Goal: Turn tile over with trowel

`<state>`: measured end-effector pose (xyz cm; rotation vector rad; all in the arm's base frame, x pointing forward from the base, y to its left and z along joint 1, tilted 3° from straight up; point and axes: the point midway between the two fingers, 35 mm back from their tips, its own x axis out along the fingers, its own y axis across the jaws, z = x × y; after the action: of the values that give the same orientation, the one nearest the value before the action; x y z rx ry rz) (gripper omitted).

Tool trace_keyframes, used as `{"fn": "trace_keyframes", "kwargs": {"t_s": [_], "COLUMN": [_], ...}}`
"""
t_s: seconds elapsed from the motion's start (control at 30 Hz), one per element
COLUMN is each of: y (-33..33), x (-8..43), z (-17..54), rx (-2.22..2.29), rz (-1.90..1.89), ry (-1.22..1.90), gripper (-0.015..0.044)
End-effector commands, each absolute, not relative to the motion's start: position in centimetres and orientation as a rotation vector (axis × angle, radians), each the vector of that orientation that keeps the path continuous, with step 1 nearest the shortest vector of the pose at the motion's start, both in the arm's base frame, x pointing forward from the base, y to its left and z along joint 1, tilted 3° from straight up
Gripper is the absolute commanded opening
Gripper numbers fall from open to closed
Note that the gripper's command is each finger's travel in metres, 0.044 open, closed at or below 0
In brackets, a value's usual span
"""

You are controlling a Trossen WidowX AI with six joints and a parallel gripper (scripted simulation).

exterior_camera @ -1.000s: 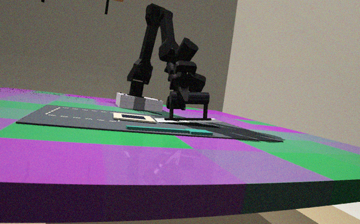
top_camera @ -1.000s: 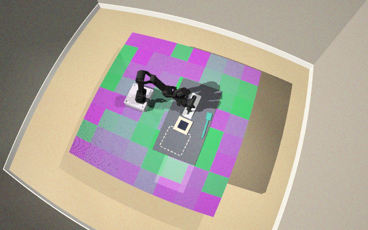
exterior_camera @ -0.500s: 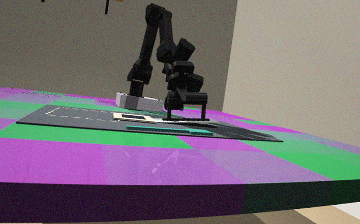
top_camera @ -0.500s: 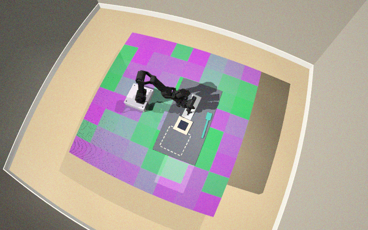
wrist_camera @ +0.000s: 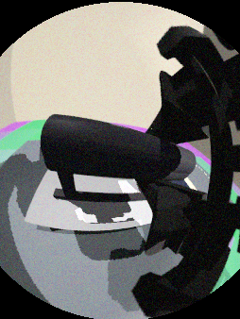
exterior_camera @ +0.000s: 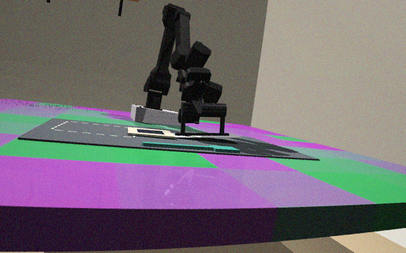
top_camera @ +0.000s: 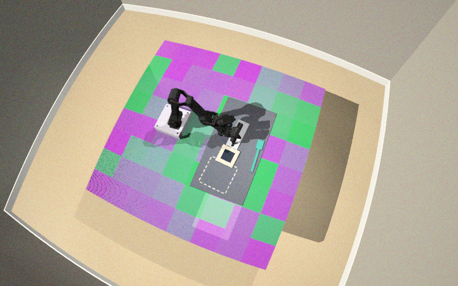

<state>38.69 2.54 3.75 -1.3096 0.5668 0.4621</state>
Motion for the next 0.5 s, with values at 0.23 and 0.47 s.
{"fn": "trace_keyframes", "kwargs": {"t_s": [0.23,0.47], "y": [0.2,0.2], "x": [38.4,38.4], "z": [3.7,3.9], "rx": [-1.312,-1.328], "rz": [0.443,0.441], "ry": [0.575,0.583], "gripper": [0.0000,0.0000]}}
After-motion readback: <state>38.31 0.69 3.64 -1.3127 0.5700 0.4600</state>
